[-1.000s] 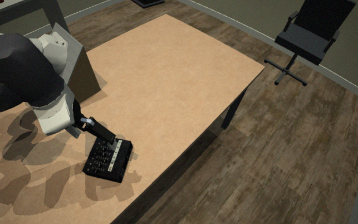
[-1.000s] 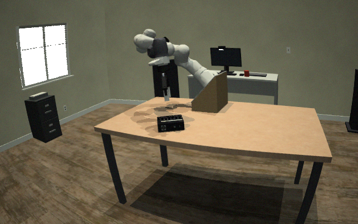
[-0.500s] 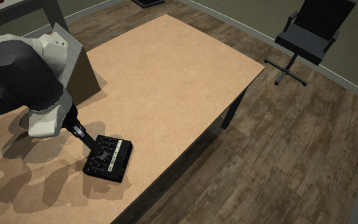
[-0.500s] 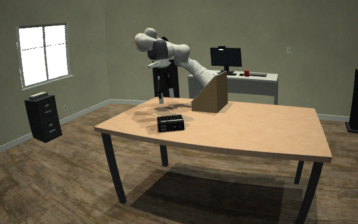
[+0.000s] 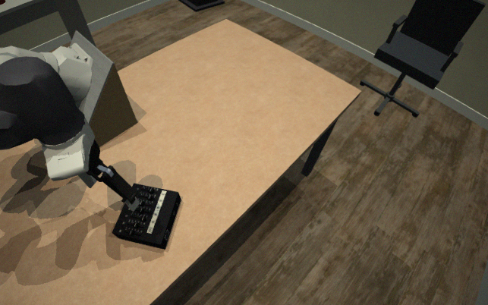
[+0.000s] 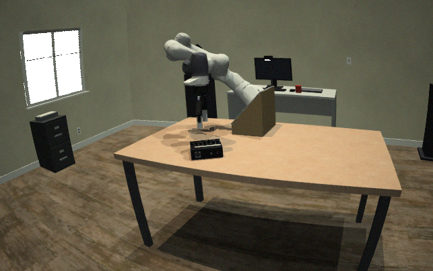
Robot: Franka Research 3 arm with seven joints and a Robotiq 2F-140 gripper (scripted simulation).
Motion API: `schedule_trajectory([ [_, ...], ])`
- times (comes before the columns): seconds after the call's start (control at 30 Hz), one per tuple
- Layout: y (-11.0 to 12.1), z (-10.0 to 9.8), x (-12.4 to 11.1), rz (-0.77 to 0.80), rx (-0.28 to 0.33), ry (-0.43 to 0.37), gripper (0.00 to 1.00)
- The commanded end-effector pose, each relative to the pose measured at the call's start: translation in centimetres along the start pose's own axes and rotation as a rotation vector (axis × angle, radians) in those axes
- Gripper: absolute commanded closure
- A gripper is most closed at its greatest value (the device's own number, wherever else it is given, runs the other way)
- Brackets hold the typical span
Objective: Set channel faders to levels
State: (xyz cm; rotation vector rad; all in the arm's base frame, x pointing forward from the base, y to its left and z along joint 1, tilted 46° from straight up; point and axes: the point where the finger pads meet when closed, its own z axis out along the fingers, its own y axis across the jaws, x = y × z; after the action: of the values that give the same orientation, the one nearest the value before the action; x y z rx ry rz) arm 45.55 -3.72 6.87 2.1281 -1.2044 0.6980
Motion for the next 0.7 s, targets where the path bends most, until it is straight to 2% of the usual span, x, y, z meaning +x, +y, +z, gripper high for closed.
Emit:
schedule_trajectory([
  [0.0, 0.5, 0.3, 0.0, -0.279, 0.016, -0.008, 0.00],
  [0.1, 0.8, 0.4, 0.0, -0.308, 0.017, -0.003, 0.00],
  [0.13, 1.0, 0.5, 0.0, -0.386, 0.018, 0.006, 0.00],
  [0.6, 1.8, 1.0, -0.1, -0.783, 0.039, 0.051, 0.00],
  [0.67, 1.8, 1.0, -0.1, -0.783, 0.039, 0.051, 0.00],
])
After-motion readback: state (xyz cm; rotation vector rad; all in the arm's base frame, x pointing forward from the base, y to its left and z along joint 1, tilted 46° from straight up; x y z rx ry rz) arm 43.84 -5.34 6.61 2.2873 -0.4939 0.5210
